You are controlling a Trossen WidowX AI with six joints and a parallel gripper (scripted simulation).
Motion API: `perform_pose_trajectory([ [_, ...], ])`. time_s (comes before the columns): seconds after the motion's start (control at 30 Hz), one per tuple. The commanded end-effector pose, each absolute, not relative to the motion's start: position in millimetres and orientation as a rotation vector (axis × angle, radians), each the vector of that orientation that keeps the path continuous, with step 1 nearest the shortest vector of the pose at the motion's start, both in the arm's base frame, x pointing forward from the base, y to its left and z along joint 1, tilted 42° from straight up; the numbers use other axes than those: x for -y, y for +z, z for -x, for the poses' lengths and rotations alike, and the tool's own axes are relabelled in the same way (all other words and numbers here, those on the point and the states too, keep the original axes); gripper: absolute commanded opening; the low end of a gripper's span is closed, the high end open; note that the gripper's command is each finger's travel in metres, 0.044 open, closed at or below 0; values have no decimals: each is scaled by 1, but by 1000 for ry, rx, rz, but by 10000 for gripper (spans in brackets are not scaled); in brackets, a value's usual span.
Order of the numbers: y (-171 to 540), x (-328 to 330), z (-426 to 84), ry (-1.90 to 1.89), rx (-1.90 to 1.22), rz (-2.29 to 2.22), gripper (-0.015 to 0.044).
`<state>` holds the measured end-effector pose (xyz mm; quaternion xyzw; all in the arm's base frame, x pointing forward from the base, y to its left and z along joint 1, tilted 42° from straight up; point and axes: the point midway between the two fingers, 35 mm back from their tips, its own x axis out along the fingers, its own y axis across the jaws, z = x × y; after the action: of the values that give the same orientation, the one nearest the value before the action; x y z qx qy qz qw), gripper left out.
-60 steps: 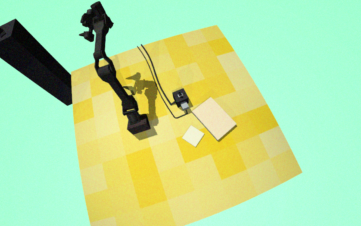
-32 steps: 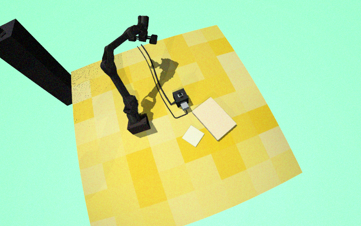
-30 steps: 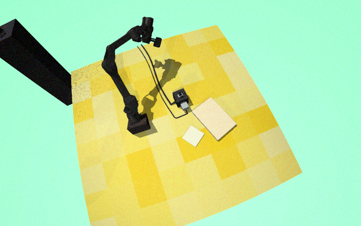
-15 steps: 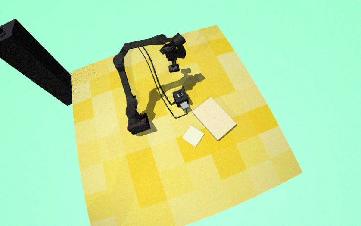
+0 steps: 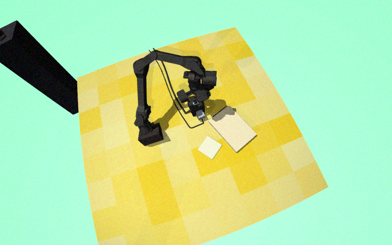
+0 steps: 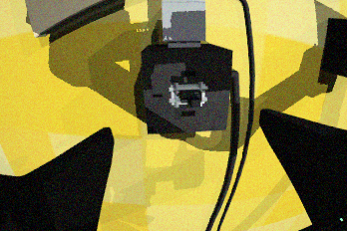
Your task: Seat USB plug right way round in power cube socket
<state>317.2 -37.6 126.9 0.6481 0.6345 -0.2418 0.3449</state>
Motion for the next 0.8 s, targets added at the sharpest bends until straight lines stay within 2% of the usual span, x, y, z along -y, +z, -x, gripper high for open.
perform_pose_trajectory([
  [0.0,124,43,-310,-700,-1662,-1720,440],
  [0.77,114,34,-311,-700,-1662,-1720,440],
])
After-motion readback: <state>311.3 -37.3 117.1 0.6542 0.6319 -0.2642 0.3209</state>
